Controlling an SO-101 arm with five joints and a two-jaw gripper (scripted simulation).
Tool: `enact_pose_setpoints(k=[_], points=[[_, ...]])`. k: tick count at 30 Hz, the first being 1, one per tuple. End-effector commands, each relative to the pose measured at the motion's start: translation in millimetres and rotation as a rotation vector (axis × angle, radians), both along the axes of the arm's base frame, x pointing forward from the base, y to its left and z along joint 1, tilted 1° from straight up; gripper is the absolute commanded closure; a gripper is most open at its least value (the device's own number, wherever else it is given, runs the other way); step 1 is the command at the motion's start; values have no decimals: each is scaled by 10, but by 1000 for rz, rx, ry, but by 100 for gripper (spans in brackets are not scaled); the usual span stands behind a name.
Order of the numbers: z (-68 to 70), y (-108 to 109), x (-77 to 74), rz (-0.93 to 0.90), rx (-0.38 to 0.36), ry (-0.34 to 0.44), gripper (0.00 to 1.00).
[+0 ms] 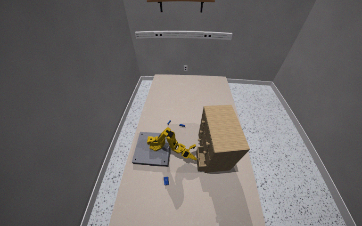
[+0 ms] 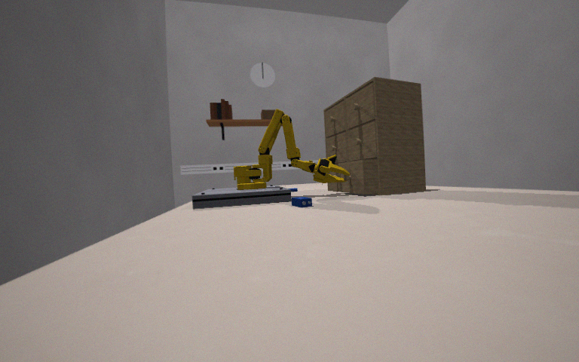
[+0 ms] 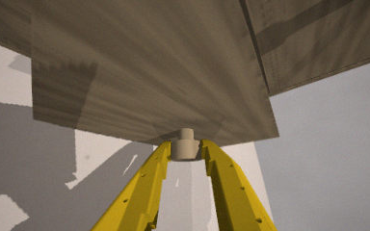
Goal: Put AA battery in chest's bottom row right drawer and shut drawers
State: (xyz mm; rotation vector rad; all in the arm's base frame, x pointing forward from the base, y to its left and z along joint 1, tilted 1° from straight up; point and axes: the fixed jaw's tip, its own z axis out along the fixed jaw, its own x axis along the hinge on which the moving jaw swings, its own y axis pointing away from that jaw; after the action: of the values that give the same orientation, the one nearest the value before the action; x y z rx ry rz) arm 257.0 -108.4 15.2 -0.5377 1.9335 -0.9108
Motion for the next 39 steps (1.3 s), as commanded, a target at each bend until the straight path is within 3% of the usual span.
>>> enact_pose_setpoints(k=[1,39], points=[[-13,-41,-86,-26,0,13,100],[-13,-51,-216,-50,1,12,100]])
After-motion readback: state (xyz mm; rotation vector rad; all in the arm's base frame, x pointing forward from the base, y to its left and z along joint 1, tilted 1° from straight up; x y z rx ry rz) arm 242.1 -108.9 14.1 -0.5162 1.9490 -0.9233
